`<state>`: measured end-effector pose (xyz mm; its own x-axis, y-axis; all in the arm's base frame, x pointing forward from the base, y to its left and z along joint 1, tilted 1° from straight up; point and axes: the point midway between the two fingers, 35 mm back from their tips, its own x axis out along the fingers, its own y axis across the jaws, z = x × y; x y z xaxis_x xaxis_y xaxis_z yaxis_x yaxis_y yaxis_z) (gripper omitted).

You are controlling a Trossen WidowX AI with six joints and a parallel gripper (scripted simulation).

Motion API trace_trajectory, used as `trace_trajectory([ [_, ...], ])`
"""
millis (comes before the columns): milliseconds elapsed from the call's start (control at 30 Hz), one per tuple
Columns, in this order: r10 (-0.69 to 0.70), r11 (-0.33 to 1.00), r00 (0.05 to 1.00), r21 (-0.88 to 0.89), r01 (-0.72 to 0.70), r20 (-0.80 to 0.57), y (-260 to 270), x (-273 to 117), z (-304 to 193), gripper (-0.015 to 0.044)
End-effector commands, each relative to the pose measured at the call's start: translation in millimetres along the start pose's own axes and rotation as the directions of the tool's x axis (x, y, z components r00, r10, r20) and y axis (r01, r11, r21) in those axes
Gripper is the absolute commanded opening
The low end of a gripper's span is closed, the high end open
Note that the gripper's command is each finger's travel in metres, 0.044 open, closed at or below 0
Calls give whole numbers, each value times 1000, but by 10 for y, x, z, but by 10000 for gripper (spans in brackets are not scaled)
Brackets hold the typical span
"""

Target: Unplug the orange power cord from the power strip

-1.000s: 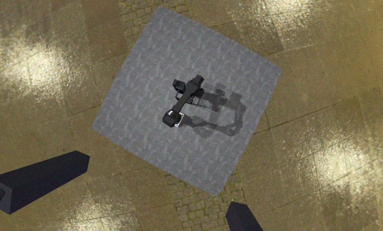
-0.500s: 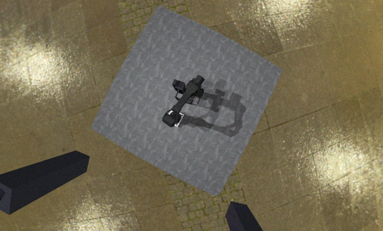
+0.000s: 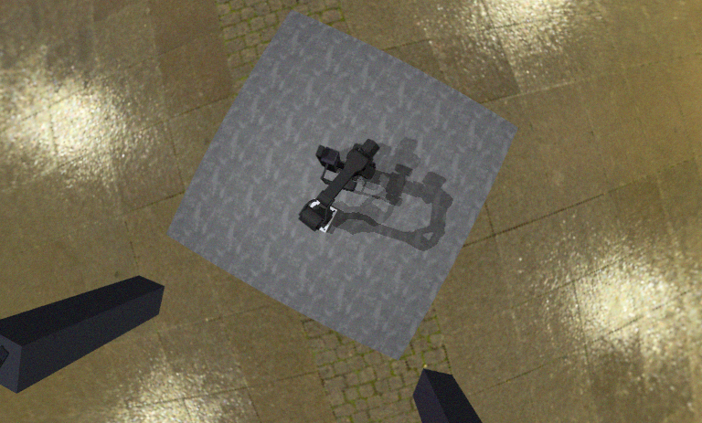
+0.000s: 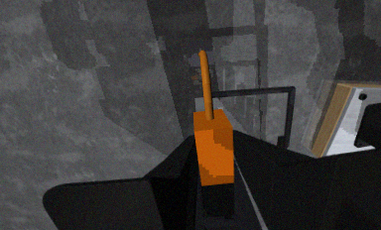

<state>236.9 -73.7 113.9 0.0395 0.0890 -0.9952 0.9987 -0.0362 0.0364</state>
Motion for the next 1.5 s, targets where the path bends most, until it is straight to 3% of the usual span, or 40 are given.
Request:
trace_trajectory([
  [0,-1,999,996,32,-2,90,-11,-54,315,0],
  [200,-2,999,996,33,-1,91,-29,-68,409,0],
  [600,-4,999,996,36,1,90,-34,-53,316,315],
  [767,-5,999,996,36,1,93,-25,-140,591,440],
  [900,-5,999,995,36,2,96,-56,-232,906,440],
  [1467,-5,999,995,36,2,96,-56,-232,906,440],
])
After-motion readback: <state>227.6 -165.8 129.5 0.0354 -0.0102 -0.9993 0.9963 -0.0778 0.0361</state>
